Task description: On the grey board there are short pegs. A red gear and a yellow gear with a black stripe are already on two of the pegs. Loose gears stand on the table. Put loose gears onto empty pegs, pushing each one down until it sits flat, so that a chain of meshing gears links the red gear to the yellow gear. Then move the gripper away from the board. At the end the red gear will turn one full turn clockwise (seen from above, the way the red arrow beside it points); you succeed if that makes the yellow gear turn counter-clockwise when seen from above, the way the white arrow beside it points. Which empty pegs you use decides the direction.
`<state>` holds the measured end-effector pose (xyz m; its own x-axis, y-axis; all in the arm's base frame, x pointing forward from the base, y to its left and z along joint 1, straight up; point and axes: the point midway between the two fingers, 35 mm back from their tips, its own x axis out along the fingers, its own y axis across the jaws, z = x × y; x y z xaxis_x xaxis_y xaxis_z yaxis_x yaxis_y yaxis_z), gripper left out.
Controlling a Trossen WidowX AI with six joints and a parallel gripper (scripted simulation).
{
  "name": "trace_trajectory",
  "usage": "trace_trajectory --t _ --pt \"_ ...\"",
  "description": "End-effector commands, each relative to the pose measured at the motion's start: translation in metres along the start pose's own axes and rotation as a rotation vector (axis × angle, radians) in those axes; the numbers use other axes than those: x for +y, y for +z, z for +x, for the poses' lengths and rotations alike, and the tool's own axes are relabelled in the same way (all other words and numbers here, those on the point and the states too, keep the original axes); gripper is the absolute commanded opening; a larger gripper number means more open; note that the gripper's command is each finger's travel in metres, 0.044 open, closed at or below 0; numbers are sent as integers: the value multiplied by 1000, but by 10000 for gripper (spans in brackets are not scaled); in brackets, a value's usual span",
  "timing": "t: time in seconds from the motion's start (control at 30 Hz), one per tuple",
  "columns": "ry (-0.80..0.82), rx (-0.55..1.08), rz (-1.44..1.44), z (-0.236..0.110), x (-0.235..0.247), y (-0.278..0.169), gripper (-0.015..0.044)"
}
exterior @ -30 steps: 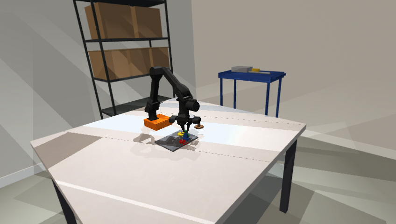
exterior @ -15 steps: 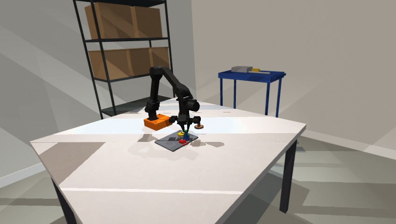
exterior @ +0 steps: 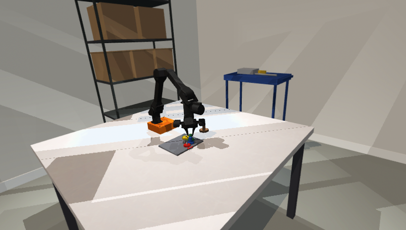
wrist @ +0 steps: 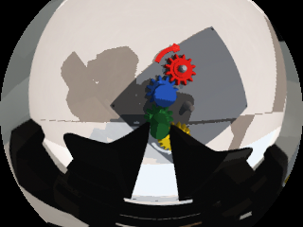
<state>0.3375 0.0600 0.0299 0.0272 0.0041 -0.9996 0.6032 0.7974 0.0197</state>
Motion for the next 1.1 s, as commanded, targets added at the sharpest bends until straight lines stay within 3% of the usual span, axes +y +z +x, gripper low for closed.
trace_trajectory --t 0.0,0.23,0.37,0.4,0.53,0.73,1.07 --pt "2 -1 42 -4 0 0 140" --pt "2 -1 89 -43 1 0 140" --pt "2 -1 96 -48 0 0 140" --pt "-5 4 84 -42 -1 -1 166" --pt "-5 4 84 -87 -3 -3 271" --pt "-5 4 84 -90 -4 -4 429" --pt "-5 4 84 -90 -4 -4 440"
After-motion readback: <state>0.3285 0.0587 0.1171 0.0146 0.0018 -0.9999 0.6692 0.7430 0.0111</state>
